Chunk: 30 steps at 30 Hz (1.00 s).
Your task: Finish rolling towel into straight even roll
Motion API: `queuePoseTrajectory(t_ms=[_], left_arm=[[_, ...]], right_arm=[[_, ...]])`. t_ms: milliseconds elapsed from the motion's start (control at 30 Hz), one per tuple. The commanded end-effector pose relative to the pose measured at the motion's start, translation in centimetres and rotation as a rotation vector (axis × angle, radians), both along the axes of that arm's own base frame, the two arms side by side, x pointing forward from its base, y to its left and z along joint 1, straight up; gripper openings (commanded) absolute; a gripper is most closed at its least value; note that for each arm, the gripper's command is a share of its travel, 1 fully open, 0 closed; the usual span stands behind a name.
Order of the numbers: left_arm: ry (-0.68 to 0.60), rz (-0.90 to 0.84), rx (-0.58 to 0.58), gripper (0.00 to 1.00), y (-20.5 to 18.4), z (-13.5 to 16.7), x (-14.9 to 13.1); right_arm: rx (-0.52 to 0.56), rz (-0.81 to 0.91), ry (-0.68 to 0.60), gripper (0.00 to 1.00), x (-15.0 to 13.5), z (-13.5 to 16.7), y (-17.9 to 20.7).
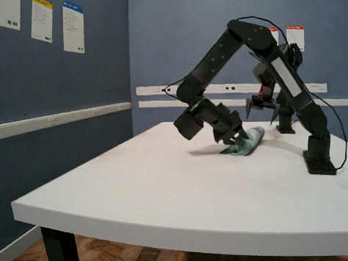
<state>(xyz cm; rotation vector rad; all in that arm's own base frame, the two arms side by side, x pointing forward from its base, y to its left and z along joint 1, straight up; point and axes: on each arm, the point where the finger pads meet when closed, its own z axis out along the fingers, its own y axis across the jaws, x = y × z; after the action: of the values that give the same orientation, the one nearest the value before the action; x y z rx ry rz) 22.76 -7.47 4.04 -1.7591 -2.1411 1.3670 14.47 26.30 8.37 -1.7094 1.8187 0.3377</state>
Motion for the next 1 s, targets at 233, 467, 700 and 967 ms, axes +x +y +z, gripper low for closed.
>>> queuePoseTrajectory(t_ms=[233, 467, 700, 967], left_arm=[[0.002, -0.017, 0.014, 0.31, 0.1, -0.8, 0.3], [0.002, -0.017, 0.014, 0.31, 0.1, -0.8, 0.3], [0.002, -0.017, 0.014, 0.31, 0.1, -0.8, 0.3], [0.002, -0.017, 0.014, 0.31, 0.1, -0.8, 0.3]], right_arm=[[0.03, -0.045, -0.133, 0.98, 2.2, 1.7, -0.3], [0.03, -0.043, -0.133, 0.98, 2.2, 0.8, -0.3], [0.03, -0.041, -0.133, 0.98, 2.1, -2.9, -0.2], [0.03, -0.039, -0.133, 0.98, 2.0, -5.1, -0.2]])
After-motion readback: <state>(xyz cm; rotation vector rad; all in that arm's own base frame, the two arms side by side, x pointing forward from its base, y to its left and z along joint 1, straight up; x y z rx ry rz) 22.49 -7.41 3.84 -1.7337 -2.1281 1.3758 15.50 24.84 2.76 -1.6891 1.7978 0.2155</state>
